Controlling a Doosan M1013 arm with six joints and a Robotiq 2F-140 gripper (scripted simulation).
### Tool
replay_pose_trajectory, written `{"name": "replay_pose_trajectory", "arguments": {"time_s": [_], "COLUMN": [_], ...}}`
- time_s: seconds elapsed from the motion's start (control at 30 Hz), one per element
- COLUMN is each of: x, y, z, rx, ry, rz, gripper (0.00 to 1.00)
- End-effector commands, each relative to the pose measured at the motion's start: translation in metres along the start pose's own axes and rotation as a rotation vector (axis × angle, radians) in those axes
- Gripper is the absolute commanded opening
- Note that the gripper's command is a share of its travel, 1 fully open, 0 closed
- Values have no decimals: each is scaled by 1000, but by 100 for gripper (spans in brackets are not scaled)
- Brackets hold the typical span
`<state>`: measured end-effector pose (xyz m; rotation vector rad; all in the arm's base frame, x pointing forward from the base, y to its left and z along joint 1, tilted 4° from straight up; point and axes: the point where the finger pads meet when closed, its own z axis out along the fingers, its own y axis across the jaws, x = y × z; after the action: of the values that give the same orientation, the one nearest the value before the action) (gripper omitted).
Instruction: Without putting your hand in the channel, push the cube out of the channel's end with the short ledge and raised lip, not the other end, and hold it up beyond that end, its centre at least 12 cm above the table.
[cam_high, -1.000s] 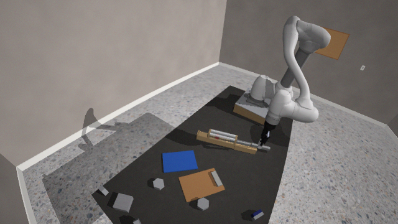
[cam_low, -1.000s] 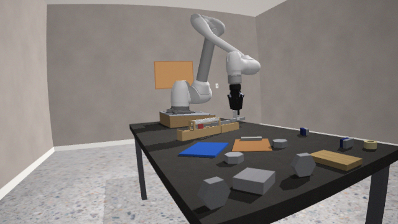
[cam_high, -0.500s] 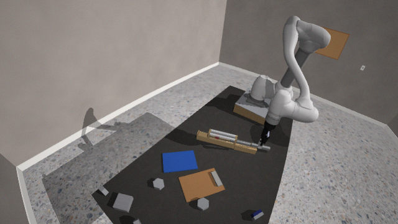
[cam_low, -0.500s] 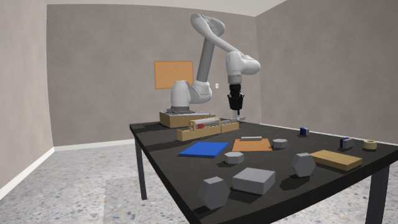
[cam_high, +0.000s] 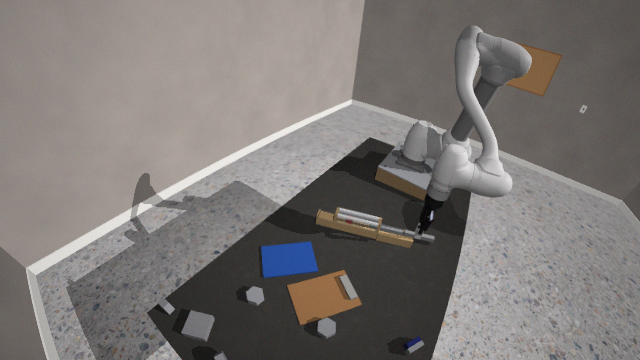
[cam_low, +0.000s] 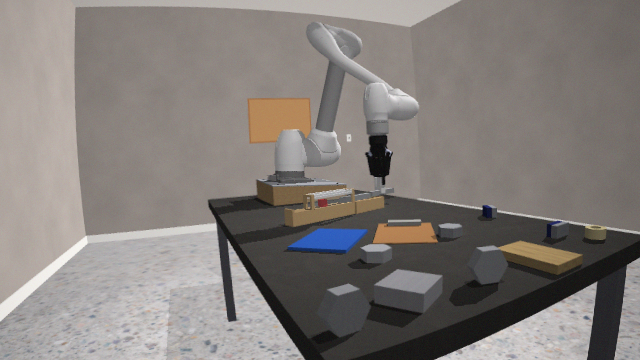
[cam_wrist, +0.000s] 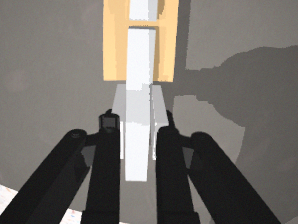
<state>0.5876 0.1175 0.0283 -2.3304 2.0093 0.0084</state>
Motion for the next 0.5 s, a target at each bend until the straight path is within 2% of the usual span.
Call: {"name": "replay_pose_trajectory", "arguments": {"time_s": [0.0, 0.47], "x": [3, 23], "y": [-1, -1], "z": [2, 2], "rx": [4, 4], "ry": [-3, -3], "rz": [0, 0], "gripper": [0, 0]}}
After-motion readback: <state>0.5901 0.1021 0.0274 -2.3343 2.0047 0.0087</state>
